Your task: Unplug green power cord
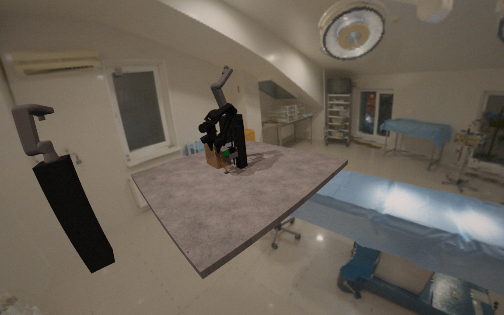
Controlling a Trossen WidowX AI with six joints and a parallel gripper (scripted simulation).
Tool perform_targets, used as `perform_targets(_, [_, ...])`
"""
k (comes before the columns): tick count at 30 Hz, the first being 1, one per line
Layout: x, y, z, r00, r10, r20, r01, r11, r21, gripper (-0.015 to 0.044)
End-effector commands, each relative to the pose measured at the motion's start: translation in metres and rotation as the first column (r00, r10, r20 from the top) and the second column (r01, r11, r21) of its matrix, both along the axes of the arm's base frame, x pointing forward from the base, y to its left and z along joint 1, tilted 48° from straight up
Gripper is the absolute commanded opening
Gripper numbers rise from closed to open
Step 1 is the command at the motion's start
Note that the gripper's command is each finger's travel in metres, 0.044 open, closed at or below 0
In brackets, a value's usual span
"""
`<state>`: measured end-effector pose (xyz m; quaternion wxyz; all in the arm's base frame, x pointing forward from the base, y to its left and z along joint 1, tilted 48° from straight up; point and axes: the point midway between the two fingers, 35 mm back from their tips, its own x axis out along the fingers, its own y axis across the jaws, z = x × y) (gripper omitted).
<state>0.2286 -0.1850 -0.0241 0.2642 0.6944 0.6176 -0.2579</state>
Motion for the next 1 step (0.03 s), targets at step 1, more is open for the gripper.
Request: perform_targets(1, [-0.0010, -0.0004, 0.0001, 1.000, 0.004, -0.001, -0.004, 1.000, -0.001, 0.0440])
